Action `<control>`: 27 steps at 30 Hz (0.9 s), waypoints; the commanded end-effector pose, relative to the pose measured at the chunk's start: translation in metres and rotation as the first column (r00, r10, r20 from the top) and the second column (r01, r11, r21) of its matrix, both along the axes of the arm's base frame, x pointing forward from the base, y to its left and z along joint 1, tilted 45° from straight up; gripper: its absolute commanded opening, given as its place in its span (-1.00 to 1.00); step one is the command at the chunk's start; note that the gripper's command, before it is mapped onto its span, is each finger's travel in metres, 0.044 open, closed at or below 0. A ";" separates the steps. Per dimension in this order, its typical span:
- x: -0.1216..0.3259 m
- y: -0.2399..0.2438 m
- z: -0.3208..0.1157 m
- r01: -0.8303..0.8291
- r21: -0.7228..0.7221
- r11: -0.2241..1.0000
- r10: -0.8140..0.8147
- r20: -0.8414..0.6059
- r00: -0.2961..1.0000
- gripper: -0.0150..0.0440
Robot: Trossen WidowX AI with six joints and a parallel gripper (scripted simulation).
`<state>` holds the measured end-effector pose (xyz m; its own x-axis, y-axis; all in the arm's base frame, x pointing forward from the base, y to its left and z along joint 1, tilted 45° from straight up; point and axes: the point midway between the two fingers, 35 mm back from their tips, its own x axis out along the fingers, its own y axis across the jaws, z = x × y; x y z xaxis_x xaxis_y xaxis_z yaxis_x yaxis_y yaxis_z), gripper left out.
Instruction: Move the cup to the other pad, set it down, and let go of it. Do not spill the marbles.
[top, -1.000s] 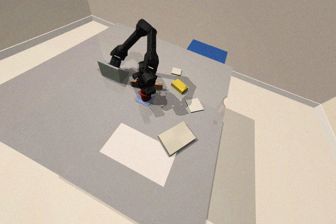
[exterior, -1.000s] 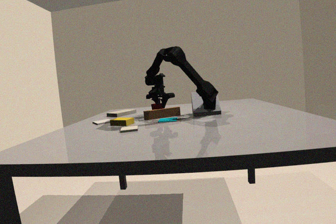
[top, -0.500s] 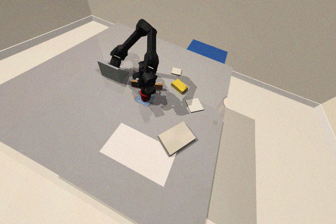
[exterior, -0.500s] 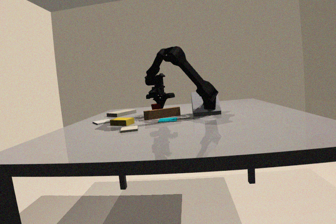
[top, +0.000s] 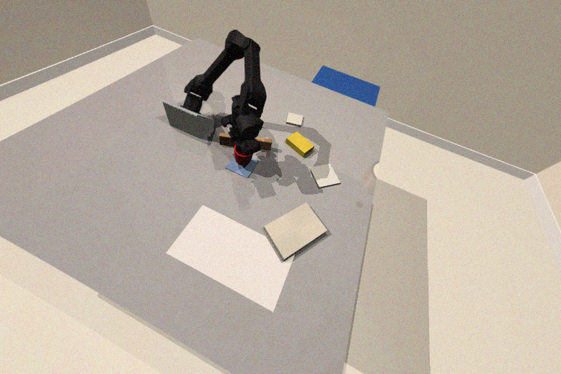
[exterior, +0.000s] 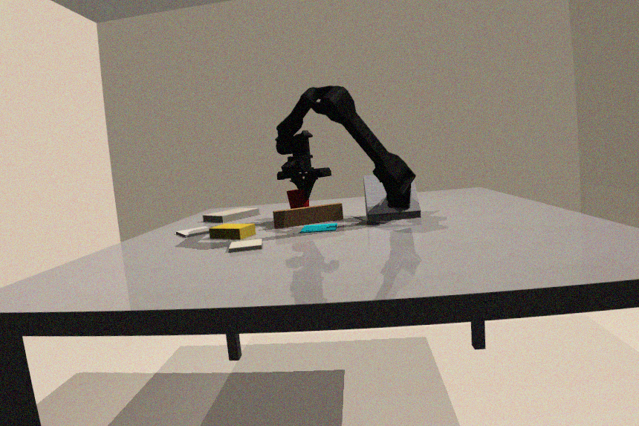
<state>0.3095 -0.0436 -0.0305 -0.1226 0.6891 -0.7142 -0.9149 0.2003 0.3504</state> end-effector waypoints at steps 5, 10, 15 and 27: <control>0.005 -0.018 0.017 -0.001 -0.005 1.000 0.001 0.007 1.000 -0.49; 0.006 -0.028 0.029 -0.001 -0.004 1.000 0.001 0.005 1.000 -0.49; 0.005 -0.033 0.035 0.000 -0.003 1.000 0.000 0.005 1.000 -0.49; 0.004 -0.031 0.034 0.005 0.002 1.000 -0.005 -0.002 1.000 -0.49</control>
<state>0.3132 -0.0745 0.0040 -0.1201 0.6907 -0.7131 -0.9136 0.2041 0.3516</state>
